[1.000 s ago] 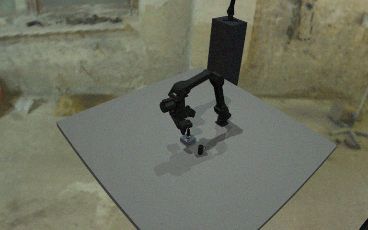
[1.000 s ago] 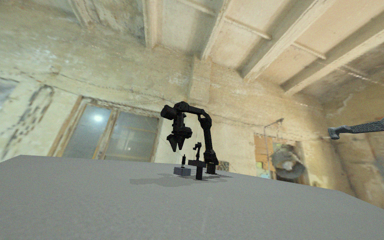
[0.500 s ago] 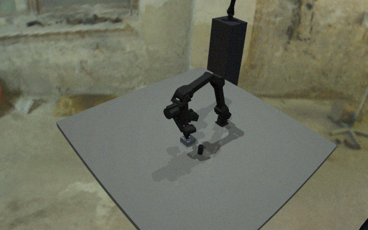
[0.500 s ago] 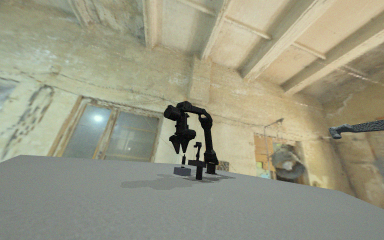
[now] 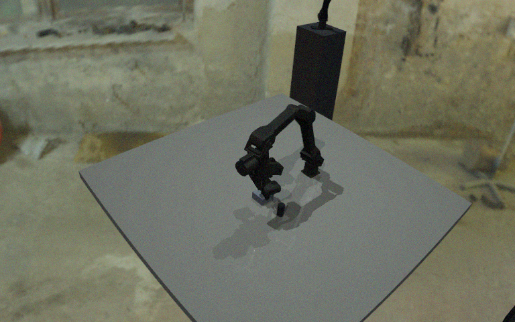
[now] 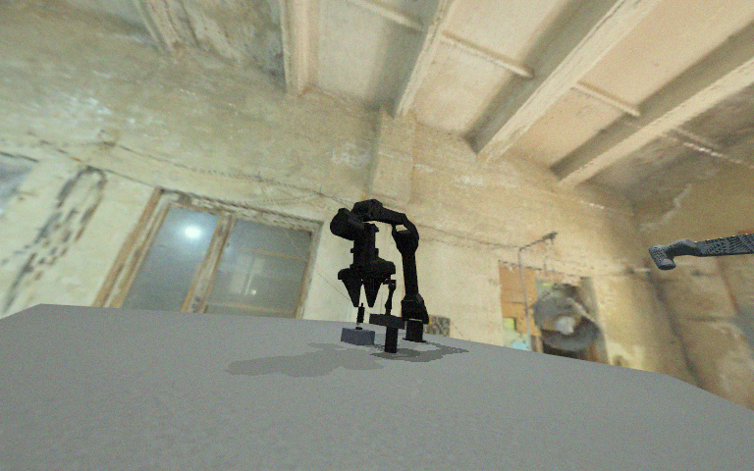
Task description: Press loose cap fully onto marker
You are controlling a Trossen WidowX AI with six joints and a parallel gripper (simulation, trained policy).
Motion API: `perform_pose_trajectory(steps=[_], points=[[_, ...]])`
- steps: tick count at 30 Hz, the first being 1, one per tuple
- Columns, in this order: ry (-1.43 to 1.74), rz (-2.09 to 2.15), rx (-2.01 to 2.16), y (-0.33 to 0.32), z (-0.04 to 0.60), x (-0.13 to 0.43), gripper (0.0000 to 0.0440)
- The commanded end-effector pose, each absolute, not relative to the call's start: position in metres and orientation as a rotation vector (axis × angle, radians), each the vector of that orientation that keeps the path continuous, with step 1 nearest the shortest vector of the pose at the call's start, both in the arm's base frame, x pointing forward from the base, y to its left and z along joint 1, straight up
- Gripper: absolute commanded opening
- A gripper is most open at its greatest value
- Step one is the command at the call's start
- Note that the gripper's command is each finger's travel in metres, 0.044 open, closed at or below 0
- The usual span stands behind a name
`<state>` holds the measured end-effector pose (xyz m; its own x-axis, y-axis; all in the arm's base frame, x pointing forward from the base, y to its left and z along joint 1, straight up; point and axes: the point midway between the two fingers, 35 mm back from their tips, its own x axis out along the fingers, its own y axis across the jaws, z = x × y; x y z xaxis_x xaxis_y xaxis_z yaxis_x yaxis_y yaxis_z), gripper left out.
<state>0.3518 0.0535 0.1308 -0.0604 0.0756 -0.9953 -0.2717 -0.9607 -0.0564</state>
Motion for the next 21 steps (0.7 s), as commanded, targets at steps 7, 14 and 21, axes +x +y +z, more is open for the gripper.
perform_pose_trajectory(steps=[7, 14, 21], points=[[0.203, 2.178, -1.983, 0.071, 0.121, 0.346, 0.0311], [0.179, 2.236, -1.989, 0.082, 0.112, 0.339, 0.0304], [0.141, 2.303, -1.994, 0.093, 0.102, 0.328, 0.0296]])
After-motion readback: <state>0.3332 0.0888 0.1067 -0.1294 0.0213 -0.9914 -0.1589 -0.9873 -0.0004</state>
